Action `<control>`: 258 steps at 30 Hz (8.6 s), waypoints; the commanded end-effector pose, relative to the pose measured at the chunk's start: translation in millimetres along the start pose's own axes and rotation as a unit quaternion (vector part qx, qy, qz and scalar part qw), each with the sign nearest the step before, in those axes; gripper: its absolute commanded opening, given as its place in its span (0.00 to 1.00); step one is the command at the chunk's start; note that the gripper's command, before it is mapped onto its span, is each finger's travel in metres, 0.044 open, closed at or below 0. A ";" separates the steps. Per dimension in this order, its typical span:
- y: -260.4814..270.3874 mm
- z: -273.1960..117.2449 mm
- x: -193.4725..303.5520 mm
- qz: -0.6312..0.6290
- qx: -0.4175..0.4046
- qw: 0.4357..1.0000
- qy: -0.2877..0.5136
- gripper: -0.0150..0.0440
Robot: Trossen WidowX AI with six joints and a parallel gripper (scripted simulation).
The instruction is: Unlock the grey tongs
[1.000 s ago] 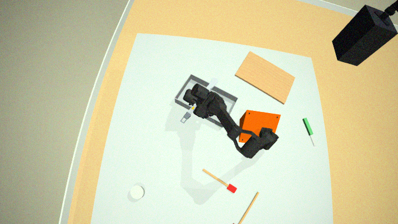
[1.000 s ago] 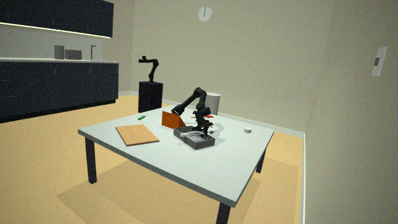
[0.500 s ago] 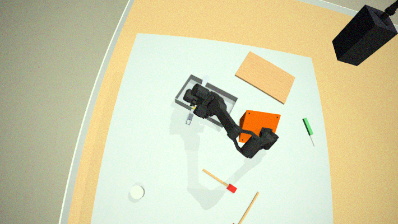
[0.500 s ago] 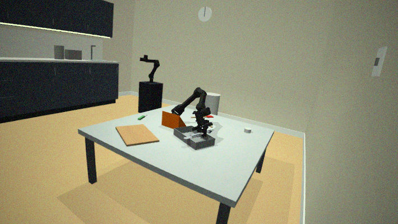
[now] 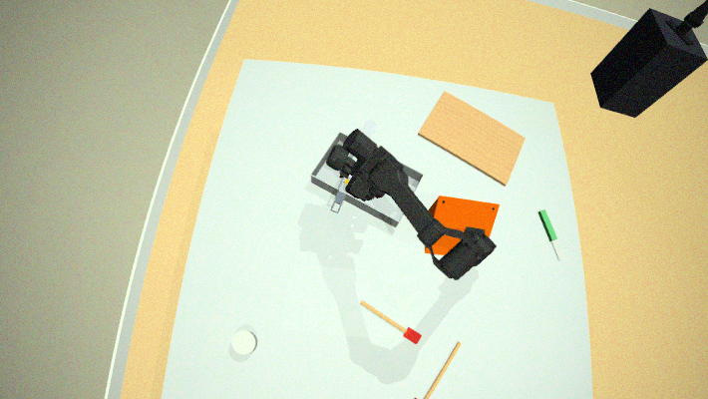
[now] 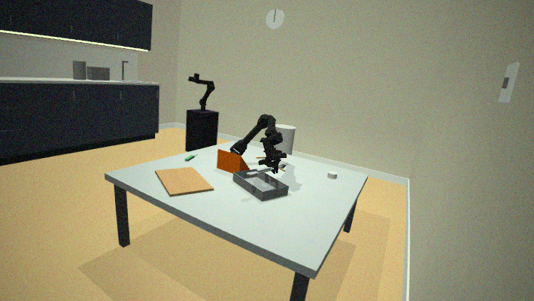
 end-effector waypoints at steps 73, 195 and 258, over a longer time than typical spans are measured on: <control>-8.8 -6.2 42.7 0.172 -0.253 0.952 -0.012 0.00; 387.3 -302.3 284.3 0.704 0.333 0.621 -0.089 0.00; 371.8 -169.7 301.9 0.737 -0.158 0.630 0.185 0.00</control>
Point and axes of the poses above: the point midway between the two fingers, 35 mm back from their tips, its own z axis out along the fingers, its own y axis across the jaws, x = y × z, the point moved 6 cm from there along -z, back along the fingers, and after that the axes turned 14 degrees about -z, right-handed, at the moved point
